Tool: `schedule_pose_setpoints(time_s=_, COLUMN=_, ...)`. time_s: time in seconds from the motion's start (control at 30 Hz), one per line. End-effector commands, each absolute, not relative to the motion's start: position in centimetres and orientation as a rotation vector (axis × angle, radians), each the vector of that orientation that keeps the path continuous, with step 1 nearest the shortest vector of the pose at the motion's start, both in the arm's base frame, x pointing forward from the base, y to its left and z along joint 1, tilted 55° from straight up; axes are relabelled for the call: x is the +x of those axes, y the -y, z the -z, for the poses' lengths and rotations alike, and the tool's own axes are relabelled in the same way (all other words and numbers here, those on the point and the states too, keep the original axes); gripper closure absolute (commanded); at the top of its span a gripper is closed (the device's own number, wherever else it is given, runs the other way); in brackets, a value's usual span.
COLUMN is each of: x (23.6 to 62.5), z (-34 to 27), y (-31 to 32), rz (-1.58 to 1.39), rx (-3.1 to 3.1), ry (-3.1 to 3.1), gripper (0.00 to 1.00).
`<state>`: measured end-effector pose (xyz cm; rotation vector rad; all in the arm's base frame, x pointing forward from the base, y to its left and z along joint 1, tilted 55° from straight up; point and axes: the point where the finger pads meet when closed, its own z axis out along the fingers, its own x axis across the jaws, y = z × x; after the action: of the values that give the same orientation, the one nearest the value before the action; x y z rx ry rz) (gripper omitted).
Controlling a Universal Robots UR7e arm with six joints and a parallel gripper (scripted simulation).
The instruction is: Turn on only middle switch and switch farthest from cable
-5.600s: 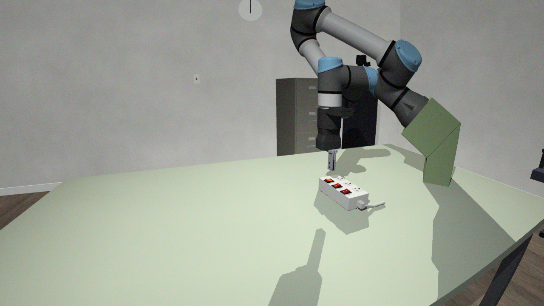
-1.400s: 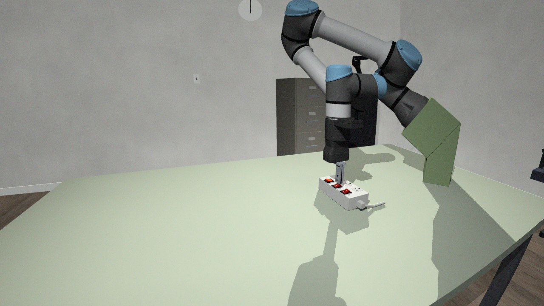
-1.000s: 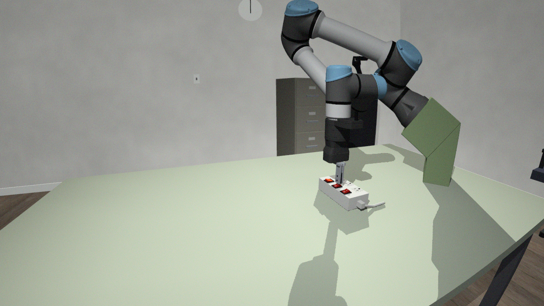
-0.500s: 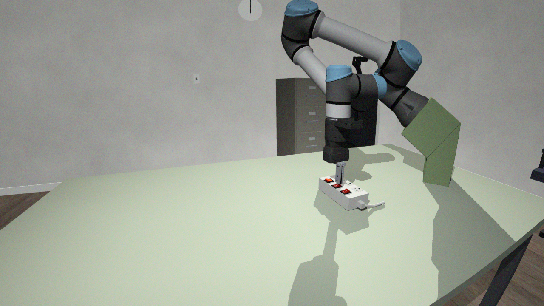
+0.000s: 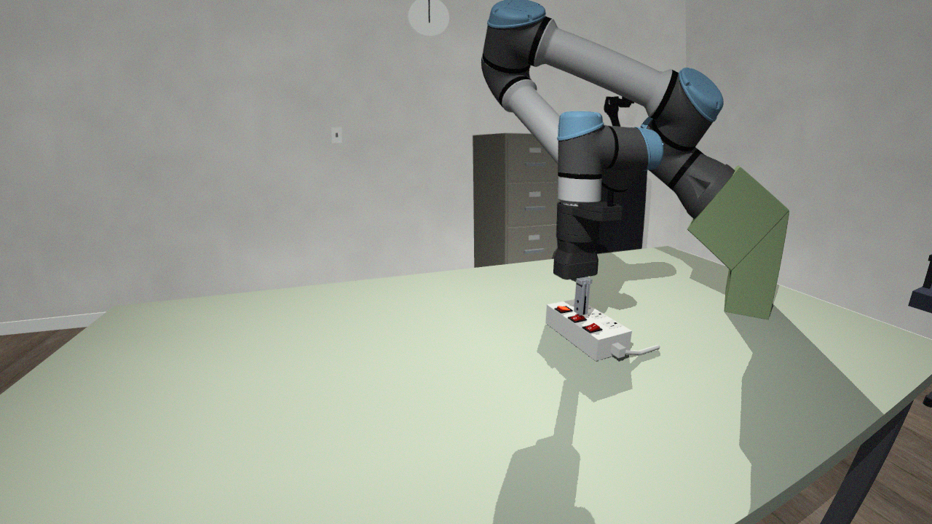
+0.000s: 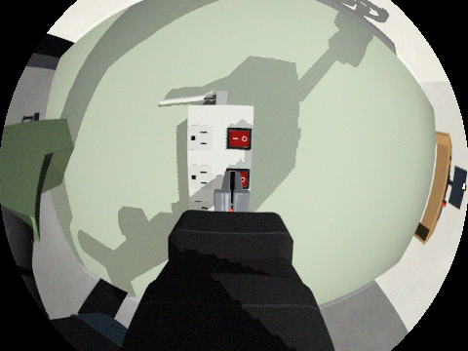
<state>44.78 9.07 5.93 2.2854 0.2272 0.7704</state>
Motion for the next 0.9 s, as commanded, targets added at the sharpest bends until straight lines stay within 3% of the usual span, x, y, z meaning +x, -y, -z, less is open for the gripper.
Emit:
schedule_pose_setpoints(time_s=0.0, x=44.78, z=-5.96, y=-9.10, rz=-0.772, rx=2.285, ry=-0.227, gripper=1.00)
schedule_pose_setpoints(time_s=0.87, x=45.19, z=-5.55, y=-8.70, rz=-0.772, rx=2.285, ry=-0.227, gripper=1.00)
